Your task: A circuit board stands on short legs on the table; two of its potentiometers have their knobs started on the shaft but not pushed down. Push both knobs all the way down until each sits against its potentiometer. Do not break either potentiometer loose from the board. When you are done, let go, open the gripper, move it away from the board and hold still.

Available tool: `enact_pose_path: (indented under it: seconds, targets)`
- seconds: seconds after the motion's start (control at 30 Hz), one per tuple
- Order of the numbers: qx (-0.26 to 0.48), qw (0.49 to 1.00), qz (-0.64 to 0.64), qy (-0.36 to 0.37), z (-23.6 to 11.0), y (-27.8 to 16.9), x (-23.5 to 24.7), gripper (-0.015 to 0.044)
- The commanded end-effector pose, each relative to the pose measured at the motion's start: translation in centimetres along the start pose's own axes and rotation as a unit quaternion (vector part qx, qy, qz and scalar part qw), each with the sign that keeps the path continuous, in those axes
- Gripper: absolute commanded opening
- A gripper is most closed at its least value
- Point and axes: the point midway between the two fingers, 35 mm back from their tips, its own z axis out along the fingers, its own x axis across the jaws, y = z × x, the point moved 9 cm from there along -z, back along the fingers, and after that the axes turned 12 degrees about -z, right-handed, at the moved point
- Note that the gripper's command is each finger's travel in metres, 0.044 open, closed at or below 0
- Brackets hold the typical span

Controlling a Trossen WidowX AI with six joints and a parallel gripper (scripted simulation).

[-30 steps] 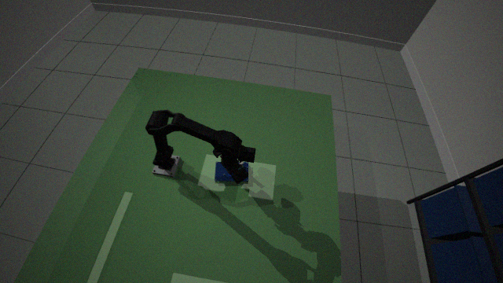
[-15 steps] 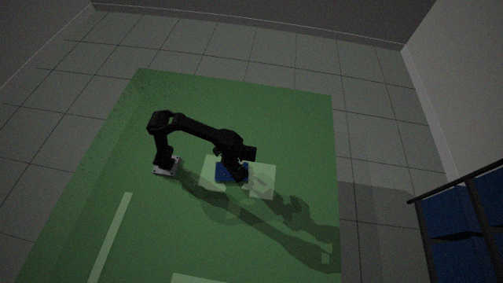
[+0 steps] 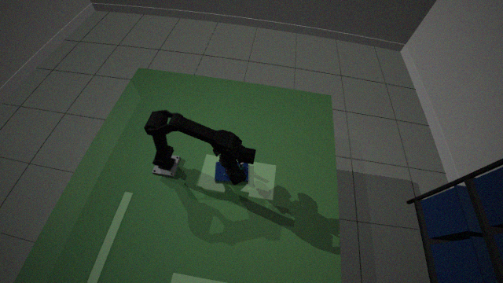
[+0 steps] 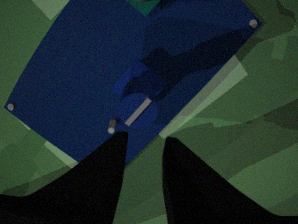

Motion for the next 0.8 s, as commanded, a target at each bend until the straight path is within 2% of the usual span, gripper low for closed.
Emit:
enact_pose_path:
  seconds: [0.0, 0.37, 0.77]
  targets:
    - [-0.004, 0.999, 0.041, 0.001, -0.3, -0.3, -0.1, 0.0000]
    - [-0.003, 0.974, 0.227, 0.002, -0.9, 0.6, -0.3, 0.0000]
    - [-0.002, 0.906, 0.423, 0.002, -1.4, 1.6, -0.4, 0.0000]
